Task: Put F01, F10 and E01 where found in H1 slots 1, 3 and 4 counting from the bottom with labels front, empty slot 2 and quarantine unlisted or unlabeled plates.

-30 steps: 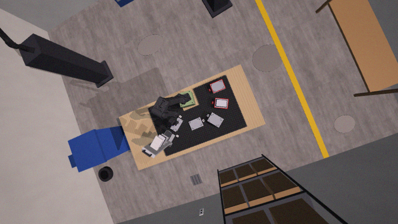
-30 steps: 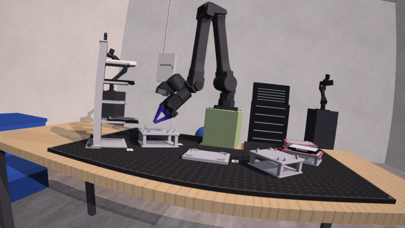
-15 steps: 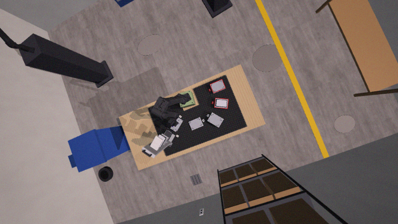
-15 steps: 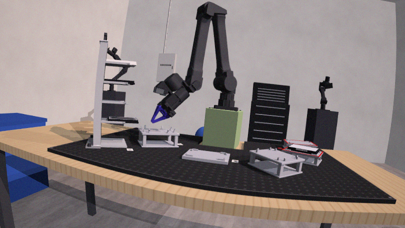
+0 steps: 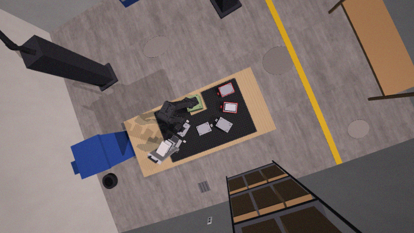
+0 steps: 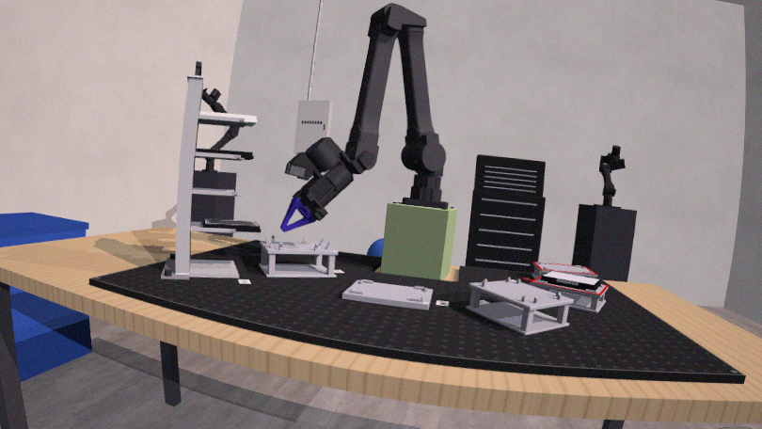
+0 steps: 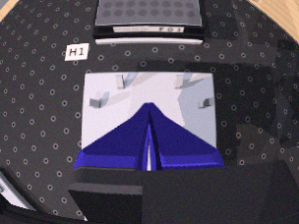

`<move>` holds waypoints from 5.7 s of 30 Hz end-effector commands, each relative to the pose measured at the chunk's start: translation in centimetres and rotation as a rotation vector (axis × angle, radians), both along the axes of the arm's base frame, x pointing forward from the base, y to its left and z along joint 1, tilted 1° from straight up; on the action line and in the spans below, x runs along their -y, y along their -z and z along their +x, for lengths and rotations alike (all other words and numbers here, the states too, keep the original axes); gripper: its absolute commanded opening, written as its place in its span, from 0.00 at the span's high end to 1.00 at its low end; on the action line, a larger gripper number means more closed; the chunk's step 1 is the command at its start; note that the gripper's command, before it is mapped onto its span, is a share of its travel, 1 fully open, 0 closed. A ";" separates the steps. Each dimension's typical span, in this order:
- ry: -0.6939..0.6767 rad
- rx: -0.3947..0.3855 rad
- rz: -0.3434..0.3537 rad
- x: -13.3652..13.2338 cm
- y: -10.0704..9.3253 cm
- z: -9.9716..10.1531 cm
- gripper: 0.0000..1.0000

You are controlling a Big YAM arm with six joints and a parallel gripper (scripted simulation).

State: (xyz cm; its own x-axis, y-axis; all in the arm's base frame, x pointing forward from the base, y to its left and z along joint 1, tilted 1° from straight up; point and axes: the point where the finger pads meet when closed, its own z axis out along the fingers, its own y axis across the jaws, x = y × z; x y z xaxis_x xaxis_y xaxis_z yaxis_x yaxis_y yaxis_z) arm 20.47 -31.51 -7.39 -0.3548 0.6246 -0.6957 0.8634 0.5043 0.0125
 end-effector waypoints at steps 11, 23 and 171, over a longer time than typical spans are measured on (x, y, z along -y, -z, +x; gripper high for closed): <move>0.005 0.005 -0.010 1.8 -0.1 0.7 1.00; 0.002 0.005 -0.016 2.6 -0.3 1.1 1.00; 0.001 0.009 -0.024 9.3 -0.4 5.0 1.00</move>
State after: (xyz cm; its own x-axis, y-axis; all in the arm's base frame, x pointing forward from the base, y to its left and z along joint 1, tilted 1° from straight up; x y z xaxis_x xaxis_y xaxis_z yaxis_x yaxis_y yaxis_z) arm 24.58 -38.55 -7.60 -0.3551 0.6294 -0.6912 0.8642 0.5030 0.0140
